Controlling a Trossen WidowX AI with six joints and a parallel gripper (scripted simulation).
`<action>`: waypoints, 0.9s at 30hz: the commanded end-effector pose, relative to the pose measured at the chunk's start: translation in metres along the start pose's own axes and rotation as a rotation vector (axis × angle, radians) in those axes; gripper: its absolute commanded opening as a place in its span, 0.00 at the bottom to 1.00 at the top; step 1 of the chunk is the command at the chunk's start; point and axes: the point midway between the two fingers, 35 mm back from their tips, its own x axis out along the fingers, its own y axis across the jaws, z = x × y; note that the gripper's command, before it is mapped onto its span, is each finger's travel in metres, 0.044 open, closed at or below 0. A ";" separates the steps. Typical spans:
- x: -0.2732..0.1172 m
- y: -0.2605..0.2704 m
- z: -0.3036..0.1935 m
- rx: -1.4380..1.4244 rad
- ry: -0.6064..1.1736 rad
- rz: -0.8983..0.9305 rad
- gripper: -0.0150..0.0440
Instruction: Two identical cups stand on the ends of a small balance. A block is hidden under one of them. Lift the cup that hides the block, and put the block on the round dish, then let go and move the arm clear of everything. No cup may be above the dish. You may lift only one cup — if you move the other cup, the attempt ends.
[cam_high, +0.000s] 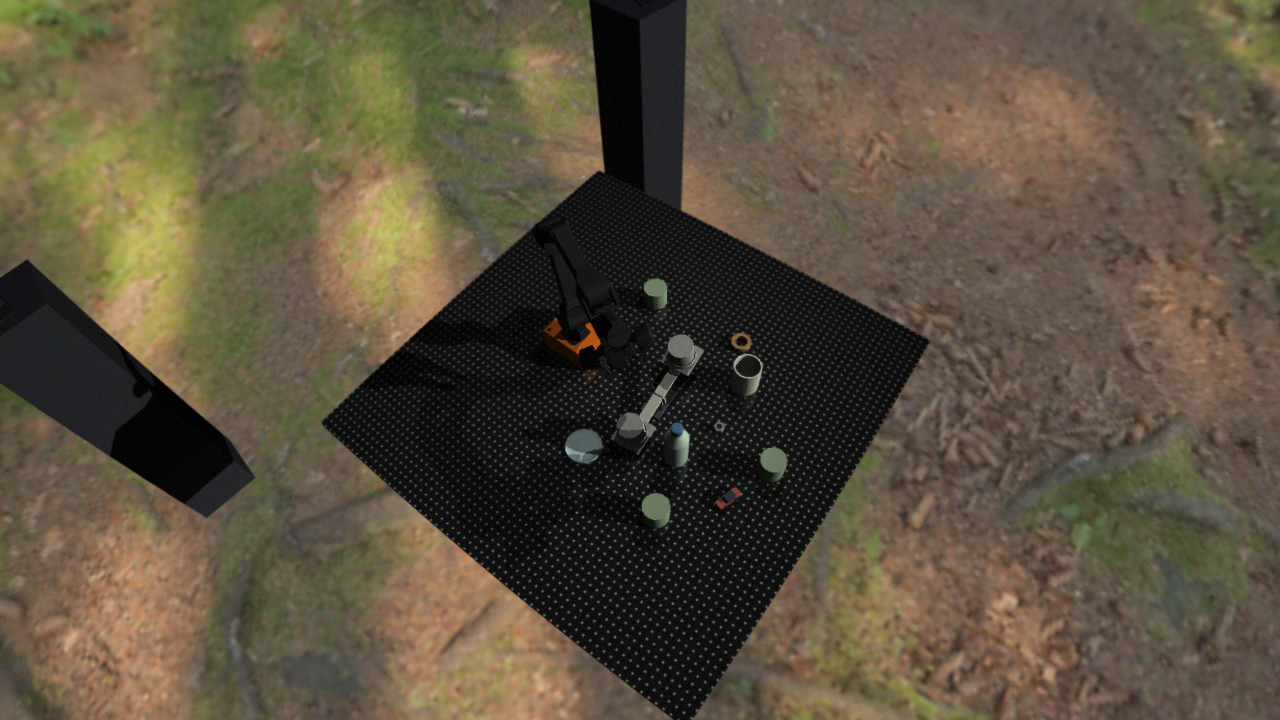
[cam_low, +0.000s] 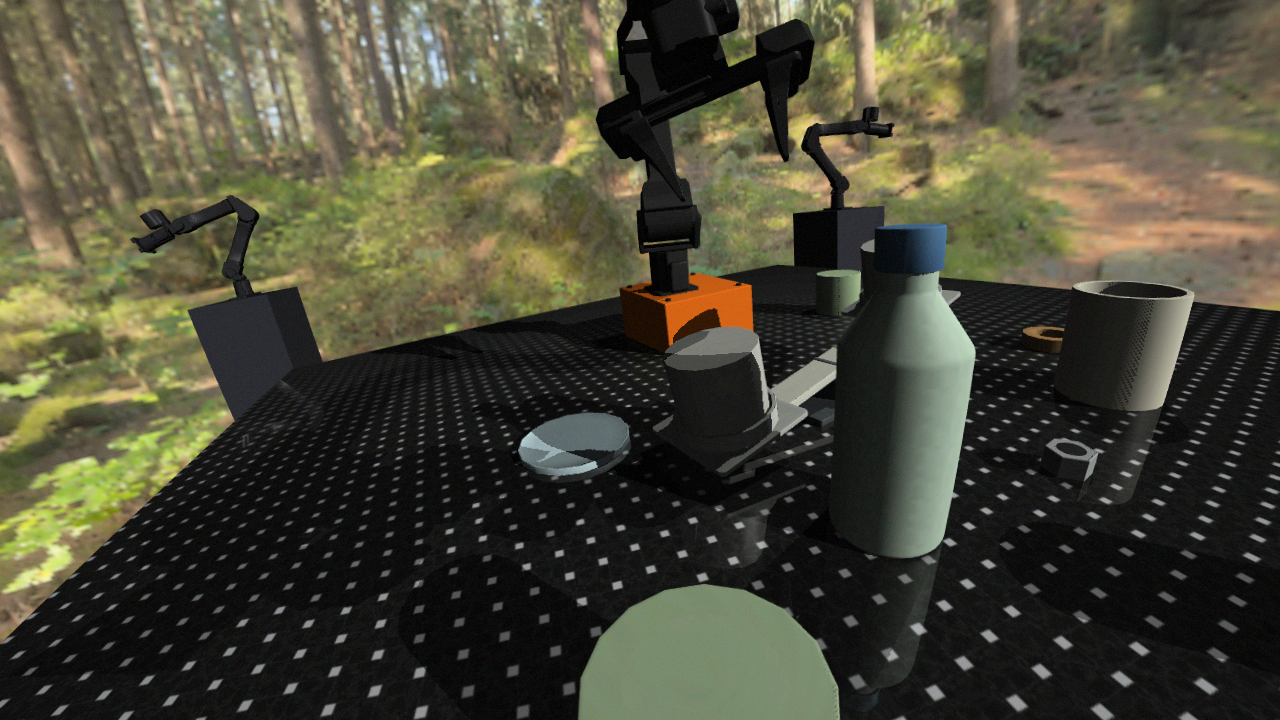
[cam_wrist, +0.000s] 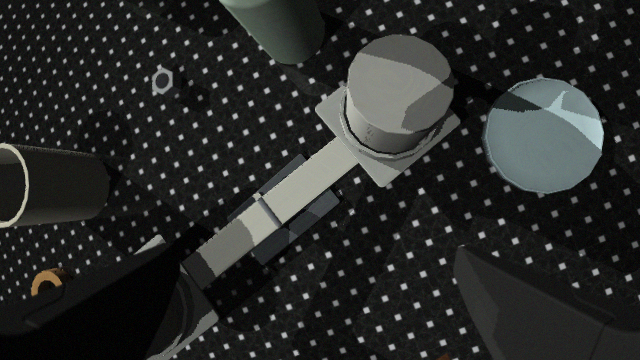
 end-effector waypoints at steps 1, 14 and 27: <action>0.009 -0.003 0.014 0.123 0.031 -0.043 1.00; 0.054 -0.017 0.048 0.464 0.127 -0.200 1.00; 0.102 -0.036 0.071 0.801 0.173 -0.360 1.00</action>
